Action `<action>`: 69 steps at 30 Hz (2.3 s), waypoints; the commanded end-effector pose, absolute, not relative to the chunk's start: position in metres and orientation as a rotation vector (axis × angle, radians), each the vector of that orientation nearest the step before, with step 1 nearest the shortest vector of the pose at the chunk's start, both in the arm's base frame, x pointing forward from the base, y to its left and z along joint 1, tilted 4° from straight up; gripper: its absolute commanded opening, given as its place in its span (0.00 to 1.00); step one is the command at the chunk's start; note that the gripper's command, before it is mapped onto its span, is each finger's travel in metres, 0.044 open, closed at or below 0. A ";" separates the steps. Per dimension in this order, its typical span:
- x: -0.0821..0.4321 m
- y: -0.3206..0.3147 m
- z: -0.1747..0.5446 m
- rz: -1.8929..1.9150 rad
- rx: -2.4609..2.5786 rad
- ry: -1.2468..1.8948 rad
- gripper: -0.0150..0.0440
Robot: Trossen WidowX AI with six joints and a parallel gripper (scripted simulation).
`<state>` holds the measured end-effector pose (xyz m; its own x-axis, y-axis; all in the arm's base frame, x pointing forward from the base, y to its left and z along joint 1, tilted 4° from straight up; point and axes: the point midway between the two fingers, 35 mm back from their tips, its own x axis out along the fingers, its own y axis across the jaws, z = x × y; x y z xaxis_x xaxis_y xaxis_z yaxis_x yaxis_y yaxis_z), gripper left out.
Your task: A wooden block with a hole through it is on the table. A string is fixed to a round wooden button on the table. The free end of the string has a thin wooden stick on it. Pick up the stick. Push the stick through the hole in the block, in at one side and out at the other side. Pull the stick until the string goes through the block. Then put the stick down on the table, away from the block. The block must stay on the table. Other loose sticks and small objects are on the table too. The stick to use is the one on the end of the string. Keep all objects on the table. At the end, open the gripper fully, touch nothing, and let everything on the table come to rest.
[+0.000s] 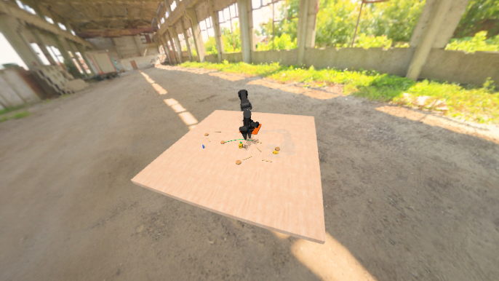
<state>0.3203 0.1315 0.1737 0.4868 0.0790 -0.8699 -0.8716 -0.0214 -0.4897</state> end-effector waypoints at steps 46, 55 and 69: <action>0.275 0.034 0.100 1.211 -1.352 1.157 0.25; 0.275 0.034 0.100 1.211 -1.352 1.157 0.25; 0.275 0.034 0.100 1.211 -1.352 1.157 0.61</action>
